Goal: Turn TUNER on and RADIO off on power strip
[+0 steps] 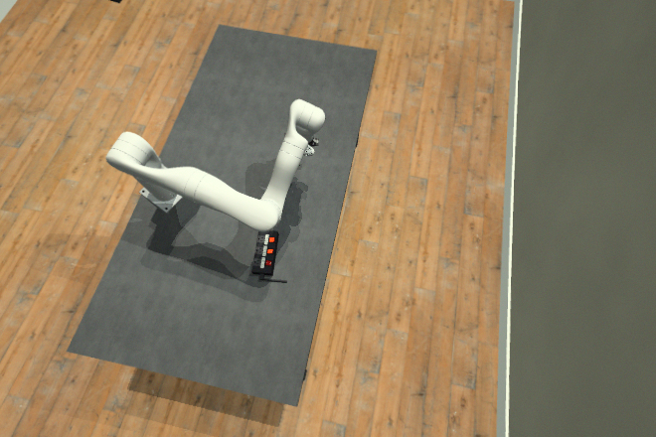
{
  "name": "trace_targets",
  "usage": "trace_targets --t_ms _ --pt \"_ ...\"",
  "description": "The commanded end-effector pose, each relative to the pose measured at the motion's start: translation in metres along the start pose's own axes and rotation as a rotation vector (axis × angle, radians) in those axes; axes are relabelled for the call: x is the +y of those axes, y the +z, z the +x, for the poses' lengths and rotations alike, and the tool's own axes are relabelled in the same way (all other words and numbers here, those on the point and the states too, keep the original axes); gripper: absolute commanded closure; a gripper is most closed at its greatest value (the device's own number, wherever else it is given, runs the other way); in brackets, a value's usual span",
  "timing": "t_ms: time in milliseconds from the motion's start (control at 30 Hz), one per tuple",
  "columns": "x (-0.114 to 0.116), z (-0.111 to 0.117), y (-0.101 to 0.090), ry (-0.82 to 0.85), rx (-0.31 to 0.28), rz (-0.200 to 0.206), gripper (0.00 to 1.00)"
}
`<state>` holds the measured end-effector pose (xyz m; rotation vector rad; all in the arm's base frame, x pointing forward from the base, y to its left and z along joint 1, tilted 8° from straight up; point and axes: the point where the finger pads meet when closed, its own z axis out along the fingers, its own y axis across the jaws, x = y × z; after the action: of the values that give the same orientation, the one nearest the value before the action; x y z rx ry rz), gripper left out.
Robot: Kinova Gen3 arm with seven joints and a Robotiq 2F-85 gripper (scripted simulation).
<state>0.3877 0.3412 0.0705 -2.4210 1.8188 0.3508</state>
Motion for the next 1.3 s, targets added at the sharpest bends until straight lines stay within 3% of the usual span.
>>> trace_targets --t_ms 0,133,167,467,500,700,733,1033,1067,1267 --pt "0.002 0.011 -0.002 0.033 0.024 -0.005 1.00" --pt "0.002 0.011 -0.002 0.033 0.023 -0.005 1.00" --pt "0.004 0.024 -0.003 0.083 0.049 -0.011 1.00" --pt "0.003 0.024 -0.003 0.083 0.048 -0.011 1.00" --pt "0.005 0.037 -0.004 0.134 0.073 -0.016 1.00" --pt "0.005 0.037 -0.004 0.134 0.073 -0.016 1.00" --pt "0.006 0.050 -0.006 0.188 0.096 -0.020 1.00" --pt "0.006 0.050 -0.006 0.188 0.096 -0.020 1.00" --pt "0.007 0.063 -0.009 0.242 0.119 -0.022 1.00" --pt "0.007 0.063 -0.009 0.242 0.119 -0.022 1.00"
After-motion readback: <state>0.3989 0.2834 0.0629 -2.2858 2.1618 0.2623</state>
